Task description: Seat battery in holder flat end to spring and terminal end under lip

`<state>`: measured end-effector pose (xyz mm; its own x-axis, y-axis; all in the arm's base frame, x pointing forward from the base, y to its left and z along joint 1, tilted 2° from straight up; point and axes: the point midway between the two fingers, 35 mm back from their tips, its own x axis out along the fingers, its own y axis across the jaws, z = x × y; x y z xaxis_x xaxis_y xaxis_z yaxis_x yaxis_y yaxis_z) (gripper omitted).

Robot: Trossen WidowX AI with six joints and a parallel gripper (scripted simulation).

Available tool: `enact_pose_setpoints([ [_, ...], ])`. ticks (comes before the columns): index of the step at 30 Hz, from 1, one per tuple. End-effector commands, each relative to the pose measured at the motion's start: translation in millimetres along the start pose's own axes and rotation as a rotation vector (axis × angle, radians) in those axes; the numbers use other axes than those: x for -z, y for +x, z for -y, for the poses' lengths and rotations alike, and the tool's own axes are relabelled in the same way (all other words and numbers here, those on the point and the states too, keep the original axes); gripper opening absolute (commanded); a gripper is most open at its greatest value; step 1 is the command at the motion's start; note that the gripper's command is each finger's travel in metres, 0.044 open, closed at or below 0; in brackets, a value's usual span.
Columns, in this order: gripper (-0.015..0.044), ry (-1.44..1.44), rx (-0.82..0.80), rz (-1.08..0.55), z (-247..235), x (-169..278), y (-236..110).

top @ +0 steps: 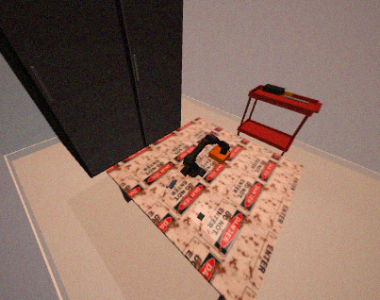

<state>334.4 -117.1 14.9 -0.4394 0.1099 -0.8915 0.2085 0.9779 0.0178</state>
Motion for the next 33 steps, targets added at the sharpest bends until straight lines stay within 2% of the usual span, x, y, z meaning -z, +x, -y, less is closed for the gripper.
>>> enact_pose_setpoints([
  [1, 0.0084, 0.006, -0.003, 0.007, -0.3, -4.8, -1.8],
  [33, 0.0084, 0.004, -0.004, 0.017, -0.2, -12.6, -5.8],
])
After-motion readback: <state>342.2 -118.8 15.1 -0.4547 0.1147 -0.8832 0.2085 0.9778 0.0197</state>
